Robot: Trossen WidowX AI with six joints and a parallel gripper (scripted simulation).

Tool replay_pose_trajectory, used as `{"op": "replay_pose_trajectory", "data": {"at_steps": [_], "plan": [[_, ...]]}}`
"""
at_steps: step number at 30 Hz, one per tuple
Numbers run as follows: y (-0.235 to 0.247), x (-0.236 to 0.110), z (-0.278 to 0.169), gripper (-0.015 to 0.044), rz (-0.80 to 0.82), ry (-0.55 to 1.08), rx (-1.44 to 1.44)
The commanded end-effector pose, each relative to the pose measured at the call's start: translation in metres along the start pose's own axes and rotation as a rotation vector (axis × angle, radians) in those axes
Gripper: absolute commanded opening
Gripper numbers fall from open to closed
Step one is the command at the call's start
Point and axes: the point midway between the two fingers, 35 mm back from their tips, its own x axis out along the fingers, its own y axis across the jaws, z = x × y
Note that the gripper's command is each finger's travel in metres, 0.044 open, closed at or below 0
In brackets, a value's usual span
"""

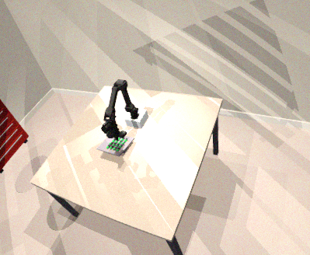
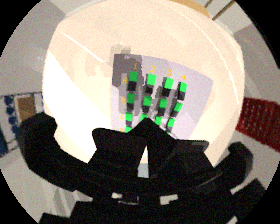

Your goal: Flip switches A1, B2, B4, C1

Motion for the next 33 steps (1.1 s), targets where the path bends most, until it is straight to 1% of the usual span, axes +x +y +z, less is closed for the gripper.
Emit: {"op": "replay_pose_trajectory", "data": {"at_steps": [1,5,7,10,12,16,19,20,24,27,33], "plan": [[0.0,-0.029,0.003,0.0,0.005,-0.011,-0.004],[-0.002,-0.029,0.004,0.0,0.005,-0.011,-0.004],[-0.018,-0.029,0.01,0.0,0.003,-0.011,-0.005],[-0.056,-0.029,0.021,0.0,0.0,-0.012,-0.005],[-0.065,-0.029,0.022,0.0,-0.001,-0.012,-0.006],[-0.065,-0.026,0.022,0.0,-0.001,-0.01,-0.006],[-0.065,0.003,0.023,0.0,-0.001,0.011,-0.006],[-0.065,0.006,0.023,0.0,-0.001,0.013,-0.006],[-0.065,0.006,0.023,0.0,-0.001,0.013,-0.006],[-0.065,0.015,0.023,0.0,-0.001,0.013,-0.005],[-0.065,0.02,0.024,0.0,0.0,0.013,-0.005]]}}
